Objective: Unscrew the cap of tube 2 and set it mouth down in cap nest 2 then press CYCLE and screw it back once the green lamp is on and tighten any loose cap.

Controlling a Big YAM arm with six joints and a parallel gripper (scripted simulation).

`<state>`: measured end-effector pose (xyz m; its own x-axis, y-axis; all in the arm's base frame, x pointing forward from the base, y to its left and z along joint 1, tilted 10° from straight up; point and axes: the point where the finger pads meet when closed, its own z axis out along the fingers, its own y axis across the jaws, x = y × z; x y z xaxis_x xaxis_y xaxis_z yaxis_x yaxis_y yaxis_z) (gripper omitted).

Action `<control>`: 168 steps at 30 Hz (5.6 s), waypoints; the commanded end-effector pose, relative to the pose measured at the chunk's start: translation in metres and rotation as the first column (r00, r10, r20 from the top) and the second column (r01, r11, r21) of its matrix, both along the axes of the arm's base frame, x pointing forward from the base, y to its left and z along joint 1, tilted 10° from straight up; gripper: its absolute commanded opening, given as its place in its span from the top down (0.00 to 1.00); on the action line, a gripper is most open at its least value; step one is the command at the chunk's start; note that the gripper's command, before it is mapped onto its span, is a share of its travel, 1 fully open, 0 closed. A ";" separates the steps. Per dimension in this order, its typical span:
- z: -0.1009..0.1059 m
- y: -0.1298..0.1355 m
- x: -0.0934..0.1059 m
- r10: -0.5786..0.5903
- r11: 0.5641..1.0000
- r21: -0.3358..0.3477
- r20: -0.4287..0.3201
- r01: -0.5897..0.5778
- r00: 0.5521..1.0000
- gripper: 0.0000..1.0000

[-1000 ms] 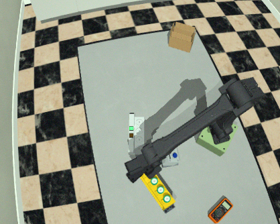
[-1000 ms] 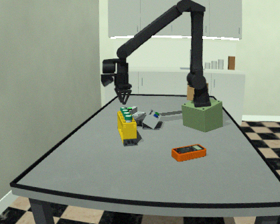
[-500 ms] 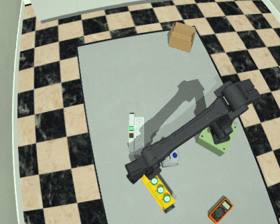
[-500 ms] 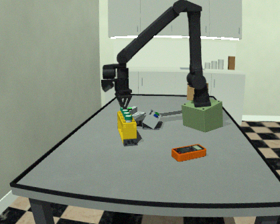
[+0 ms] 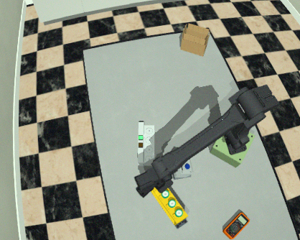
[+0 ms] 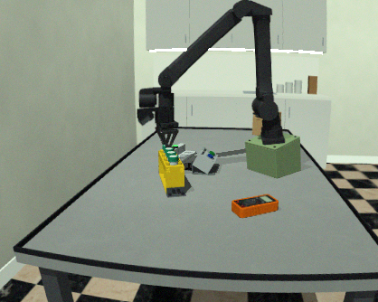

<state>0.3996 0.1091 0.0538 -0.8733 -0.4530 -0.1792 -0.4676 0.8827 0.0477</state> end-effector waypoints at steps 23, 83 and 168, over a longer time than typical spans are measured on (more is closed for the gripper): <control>-0.012 0.003 -0.002 0.000 1.000 -0.003 -0.016 0.000 1.000 0.51; -0.009 0.003 0.001 -0.466 0.881 0.043 -0.085 0.471 0.881 1.00; -0.048 -0.111 -0.156 -0.457 0.886 0.055 -0.057 0.460 0.888 1.00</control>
<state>0.2372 0.0009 0.0027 -0.9920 0.0556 -0.1137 0.0413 0.9913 0.1247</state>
